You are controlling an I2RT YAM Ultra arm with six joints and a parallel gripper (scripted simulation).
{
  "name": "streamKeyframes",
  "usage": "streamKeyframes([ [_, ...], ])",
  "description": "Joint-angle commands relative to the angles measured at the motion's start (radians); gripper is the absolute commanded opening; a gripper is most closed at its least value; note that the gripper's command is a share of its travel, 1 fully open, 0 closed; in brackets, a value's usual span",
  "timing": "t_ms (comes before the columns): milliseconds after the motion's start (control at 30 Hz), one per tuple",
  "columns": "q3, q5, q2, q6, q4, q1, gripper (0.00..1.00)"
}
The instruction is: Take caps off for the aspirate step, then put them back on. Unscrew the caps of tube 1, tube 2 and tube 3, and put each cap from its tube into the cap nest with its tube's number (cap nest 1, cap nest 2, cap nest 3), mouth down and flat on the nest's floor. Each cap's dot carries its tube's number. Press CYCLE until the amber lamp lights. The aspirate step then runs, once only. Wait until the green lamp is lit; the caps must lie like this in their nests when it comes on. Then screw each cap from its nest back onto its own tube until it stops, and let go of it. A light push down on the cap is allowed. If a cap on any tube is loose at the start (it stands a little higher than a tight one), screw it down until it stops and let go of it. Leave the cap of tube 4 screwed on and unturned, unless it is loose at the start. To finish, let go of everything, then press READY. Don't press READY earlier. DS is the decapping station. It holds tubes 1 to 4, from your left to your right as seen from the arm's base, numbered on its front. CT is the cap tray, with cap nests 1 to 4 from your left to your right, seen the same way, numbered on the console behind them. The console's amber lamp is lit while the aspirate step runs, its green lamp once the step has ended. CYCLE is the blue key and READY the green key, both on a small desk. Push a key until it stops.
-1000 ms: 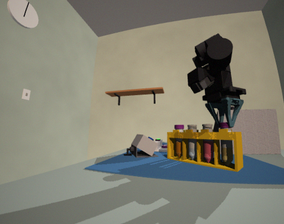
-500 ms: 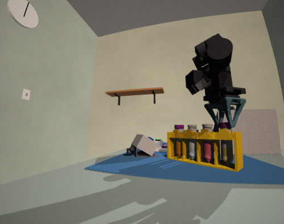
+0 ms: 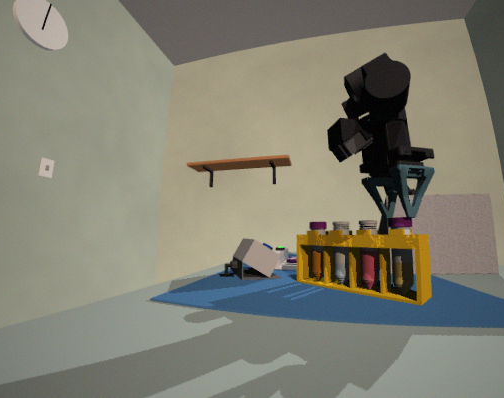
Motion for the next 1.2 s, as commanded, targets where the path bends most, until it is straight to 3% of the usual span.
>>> streamKeyframes([
  [0,0.042,-0.002,-0.024,0.007,-0.038,0.021,0.49],
  [200,0.108,-0.012,-0.025,0.017,-0.108,0.034,0.49],
  [467,0.112,-0.012,-0.025,0.018,-0.112,0.035,0.49],
  [633,-0.056,0.038,-0.155,0.355,-0.058,-0.037,0.47],
  [933,-0.264,0.132,-0.359,0.253,-0.009,-0.177,0.47],
  [1033,-0.281,0.143,-0.379,0.239,-0.007,-0.193,0.47],
  [1167,-0.336,0.185,-0.458,0.181,-0.005,-0.259,0.47],
])
